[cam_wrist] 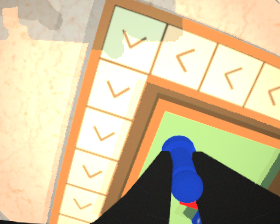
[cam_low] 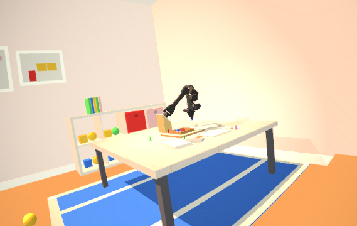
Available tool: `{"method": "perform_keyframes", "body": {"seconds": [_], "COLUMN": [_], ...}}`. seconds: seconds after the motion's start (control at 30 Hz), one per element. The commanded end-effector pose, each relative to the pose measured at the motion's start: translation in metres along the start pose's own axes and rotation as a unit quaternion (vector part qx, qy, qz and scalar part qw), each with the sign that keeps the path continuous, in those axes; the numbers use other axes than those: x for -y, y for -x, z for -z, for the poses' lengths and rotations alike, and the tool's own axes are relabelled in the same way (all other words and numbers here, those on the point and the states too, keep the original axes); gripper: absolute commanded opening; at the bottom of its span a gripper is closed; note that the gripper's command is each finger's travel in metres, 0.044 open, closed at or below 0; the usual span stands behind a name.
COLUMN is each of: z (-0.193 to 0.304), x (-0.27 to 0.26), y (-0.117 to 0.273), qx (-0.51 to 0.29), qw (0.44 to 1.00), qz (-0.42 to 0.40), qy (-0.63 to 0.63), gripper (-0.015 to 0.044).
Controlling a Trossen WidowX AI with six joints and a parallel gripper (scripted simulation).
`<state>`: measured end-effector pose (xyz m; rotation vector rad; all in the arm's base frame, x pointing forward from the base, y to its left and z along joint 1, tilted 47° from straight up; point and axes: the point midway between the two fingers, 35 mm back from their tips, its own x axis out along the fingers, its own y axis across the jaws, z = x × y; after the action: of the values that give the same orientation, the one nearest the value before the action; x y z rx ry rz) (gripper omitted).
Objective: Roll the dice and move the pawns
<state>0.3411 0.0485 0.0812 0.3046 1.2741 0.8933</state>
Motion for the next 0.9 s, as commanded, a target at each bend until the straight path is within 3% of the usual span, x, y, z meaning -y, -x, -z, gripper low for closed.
{"method": "perform_keyframes", "body": {"seconds": [0.0, 0.87], "z": [0.010, 0.077], "x": [-0.011, -0.069], "y": [-0.006, -0.046], "qx": [0.001, 0.003], "qw": [1.000, 1.000], "qz": [0.000, -0.010], "qy": [-0.003, -0.005], "gripper": [0.0000, 0.0000]}}
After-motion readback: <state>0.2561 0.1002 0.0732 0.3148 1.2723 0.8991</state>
